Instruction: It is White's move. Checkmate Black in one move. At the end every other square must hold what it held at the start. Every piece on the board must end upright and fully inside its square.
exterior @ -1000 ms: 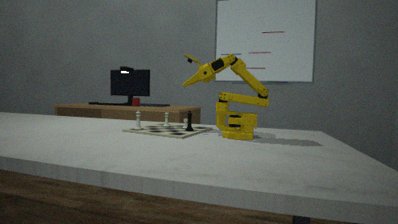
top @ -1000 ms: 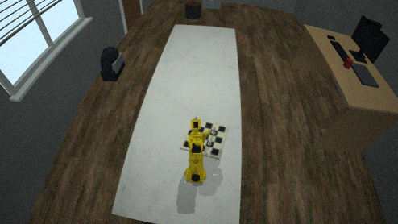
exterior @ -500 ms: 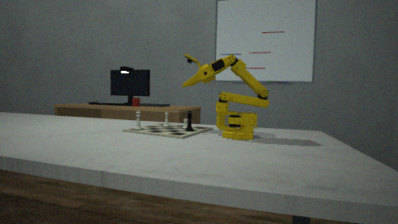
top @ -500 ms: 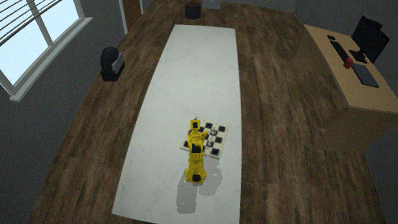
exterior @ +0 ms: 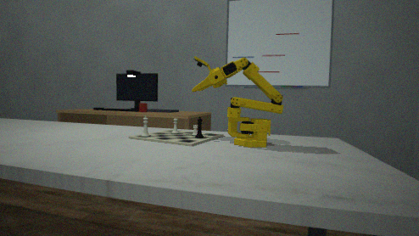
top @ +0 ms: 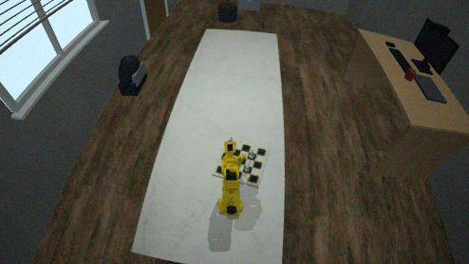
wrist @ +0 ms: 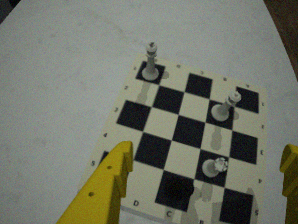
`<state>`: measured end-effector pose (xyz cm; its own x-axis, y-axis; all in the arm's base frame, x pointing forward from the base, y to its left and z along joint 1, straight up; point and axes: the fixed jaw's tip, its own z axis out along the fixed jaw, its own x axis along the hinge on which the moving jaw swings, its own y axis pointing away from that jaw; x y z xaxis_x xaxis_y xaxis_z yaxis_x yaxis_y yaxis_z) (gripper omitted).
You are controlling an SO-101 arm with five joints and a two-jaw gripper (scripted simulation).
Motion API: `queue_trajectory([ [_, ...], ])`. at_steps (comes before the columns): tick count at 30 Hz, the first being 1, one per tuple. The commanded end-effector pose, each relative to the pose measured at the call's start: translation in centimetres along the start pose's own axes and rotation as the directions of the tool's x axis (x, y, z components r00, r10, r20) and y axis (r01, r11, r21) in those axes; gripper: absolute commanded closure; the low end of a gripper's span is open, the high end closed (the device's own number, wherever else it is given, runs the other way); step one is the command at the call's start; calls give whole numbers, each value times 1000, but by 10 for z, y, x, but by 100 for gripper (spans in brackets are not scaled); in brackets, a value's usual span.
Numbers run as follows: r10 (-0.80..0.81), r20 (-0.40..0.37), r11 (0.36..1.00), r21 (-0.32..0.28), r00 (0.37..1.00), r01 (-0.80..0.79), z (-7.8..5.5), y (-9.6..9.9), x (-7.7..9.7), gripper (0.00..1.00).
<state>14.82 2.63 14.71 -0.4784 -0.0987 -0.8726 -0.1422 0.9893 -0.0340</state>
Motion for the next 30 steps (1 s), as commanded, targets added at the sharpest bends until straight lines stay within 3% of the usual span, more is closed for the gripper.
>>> queue_trajectory([
  [1, 7, -16, 1000, -9, 1000, -7, 2, 1, 4, 60],
  [8, 11, -25, 1000, -2, 1000, -11, 2, 0, 3, 60],
  [13, 35, -79, 999, 35, 996, -32, 1, -6, 2, 63],
  [23, 206, -325, 966, 220, 923, -138, 6, -43, -3, 74],
  [25, 206, -325, 966, 220, 923, -138, 6, -43, -3, 74],
  [30, 352, -450, 918, 339, 821, -207, 14, -72, -1, 82],
])
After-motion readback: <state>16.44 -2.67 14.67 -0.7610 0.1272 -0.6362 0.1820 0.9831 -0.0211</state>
